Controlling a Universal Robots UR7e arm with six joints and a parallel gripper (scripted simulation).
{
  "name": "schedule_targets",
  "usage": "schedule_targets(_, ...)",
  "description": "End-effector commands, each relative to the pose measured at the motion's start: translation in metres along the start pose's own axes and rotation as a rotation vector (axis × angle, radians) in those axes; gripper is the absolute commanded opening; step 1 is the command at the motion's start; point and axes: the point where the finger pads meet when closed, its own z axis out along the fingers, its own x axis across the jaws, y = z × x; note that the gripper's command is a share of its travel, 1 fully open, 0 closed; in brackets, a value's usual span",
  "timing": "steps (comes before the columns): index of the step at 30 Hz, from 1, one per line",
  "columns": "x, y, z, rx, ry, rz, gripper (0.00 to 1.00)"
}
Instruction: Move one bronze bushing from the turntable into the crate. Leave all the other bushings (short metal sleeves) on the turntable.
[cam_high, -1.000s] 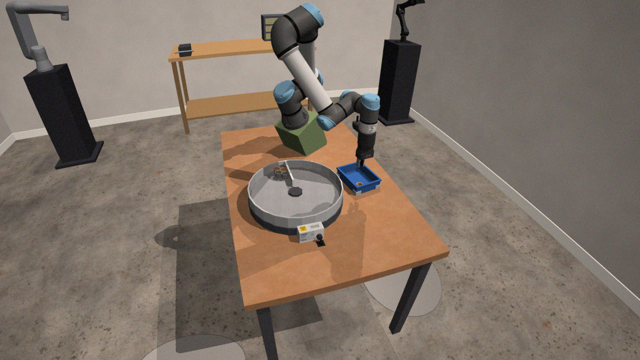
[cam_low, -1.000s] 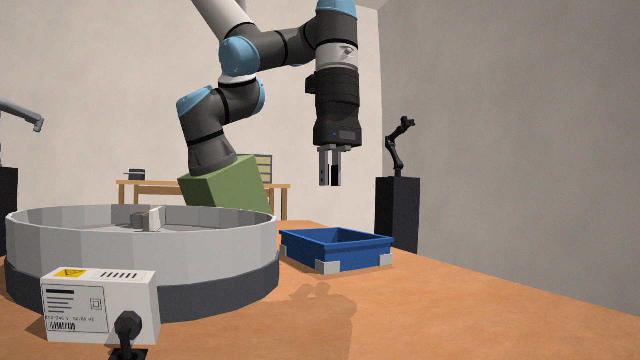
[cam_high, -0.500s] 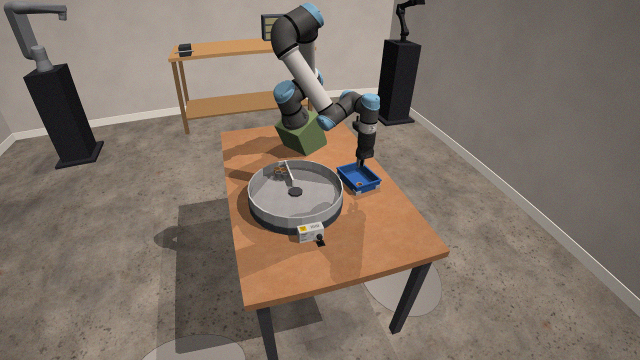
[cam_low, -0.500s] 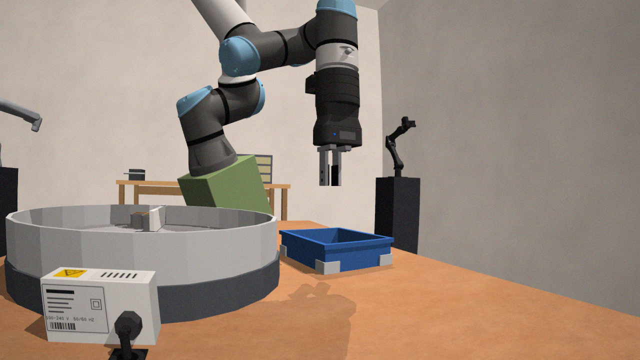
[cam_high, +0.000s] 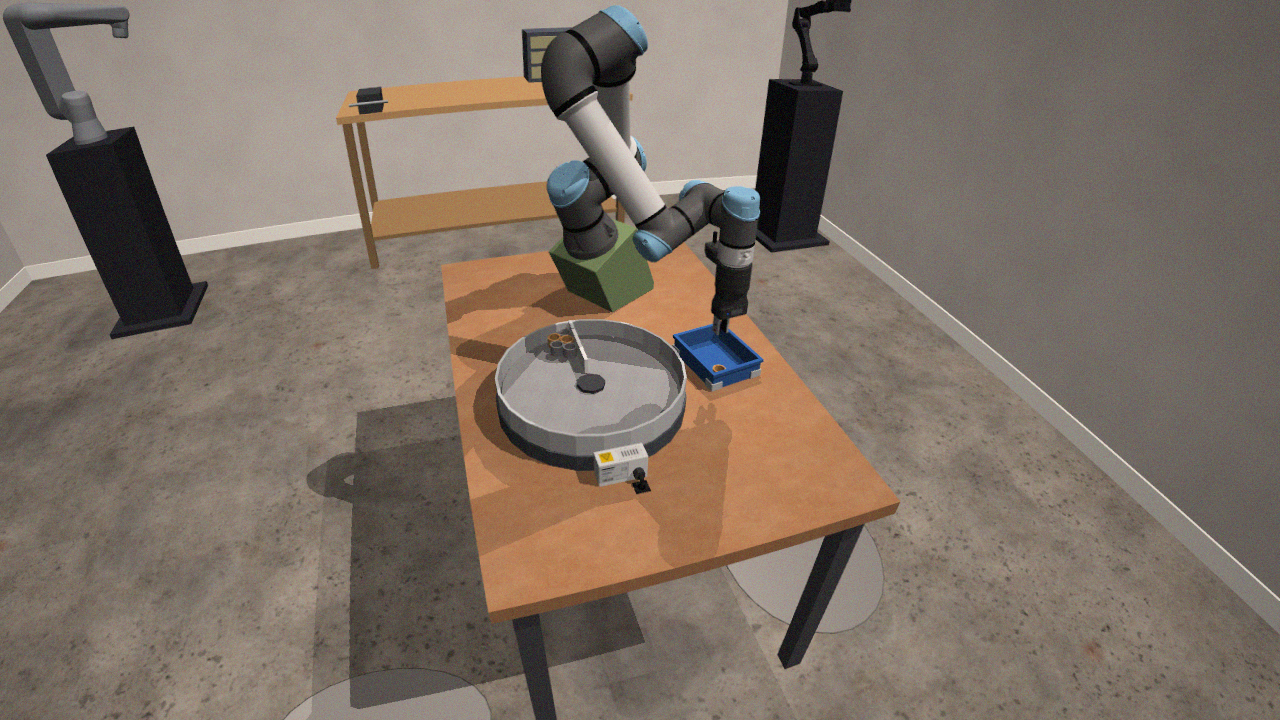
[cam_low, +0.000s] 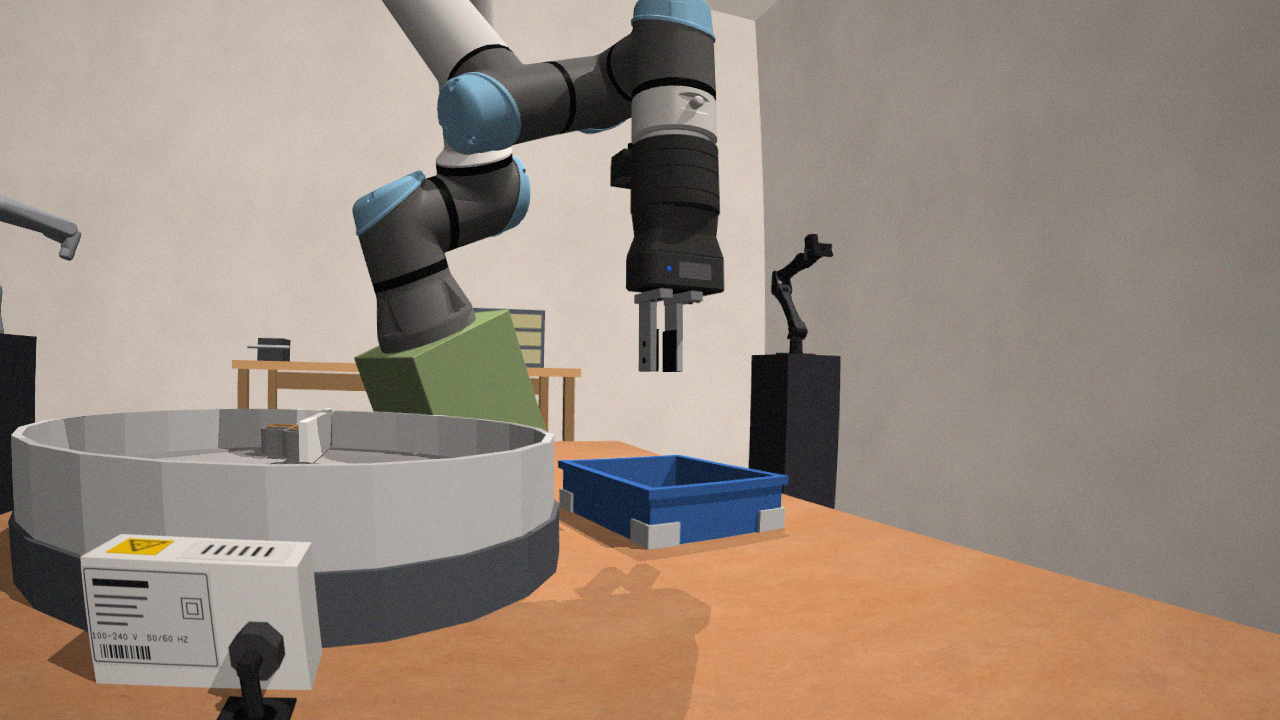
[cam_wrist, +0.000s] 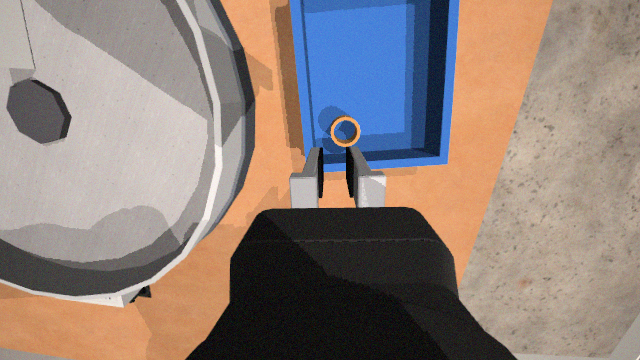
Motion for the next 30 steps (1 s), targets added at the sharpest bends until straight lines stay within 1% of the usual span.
schedule_targets(1,0.0001,0.0004,-0.0005,-0.001,0.000,0.000,0.42)
schedule_targets(16,0.0001,0.0004,-0.0005,-0.001,0.000,0.000,0.42)
schedule_targets(17,0.0001,0.0004,-0.0005,-0.001,0.000,0.000,1.00)
schedule_targets(30,0.0001,0.0004,-0.0005,-0.001,0.000,0.000,1.00)
